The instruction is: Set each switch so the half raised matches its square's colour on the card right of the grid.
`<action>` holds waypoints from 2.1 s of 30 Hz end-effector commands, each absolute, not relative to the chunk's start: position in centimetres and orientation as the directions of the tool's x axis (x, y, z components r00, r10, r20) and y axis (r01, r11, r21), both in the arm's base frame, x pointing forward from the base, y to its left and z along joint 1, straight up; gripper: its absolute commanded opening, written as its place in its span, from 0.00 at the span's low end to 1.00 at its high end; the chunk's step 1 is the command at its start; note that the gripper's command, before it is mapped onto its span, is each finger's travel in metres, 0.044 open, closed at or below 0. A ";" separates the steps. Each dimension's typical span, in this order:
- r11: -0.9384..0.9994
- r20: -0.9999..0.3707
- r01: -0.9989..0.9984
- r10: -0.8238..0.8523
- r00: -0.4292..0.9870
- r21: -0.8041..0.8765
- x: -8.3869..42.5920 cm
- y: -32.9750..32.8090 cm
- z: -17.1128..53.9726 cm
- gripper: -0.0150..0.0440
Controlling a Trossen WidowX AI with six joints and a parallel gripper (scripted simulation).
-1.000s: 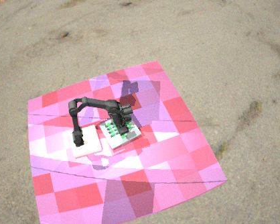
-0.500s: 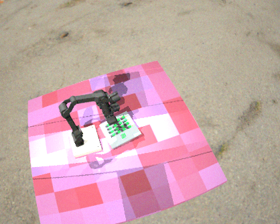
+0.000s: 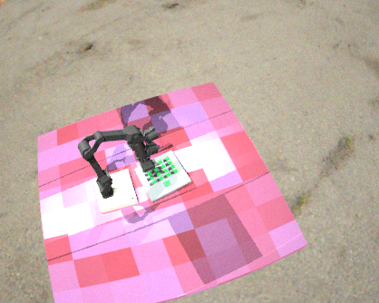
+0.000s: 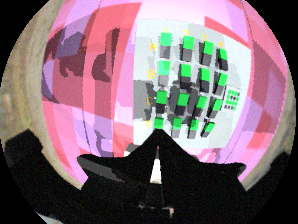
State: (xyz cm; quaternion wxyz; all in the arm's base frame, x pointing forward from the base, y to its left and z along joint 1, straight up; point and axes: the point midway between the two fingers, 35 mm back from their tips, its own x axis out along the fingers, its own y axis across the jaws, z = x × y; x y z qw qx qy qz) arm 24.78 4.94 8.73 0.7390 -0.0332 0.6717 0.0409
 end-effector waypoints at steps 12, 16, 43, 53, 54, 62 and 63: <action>0.995 -0.996 -0.101 0.009 0.083 0.001 24.9 4.9 6.5 0.25; 0.995 -0.996 -0.101 0.009 0.083 0.001 24.9 4.9 6.3 0.25; 0.995 -0.996 -0.101 0.009 0.083 0.001 24.9 4.9 6.3 0.25; 0.995 -0.996 -0.101 0.009 0.083 0.001 24.9 4.9 6.2 0.25; 0.995 -0.996 -0.101 0.009 0.083 0.001 24.9 4.9 6.1 0.25; 0.995 -0.996 -0.101 0.009 0.083 0.001 24.9 4.9 6.0 0.25; 0.995 -0.996 -0.101 0.009 0.083 0.001 24.9 4.9 6.0 0.25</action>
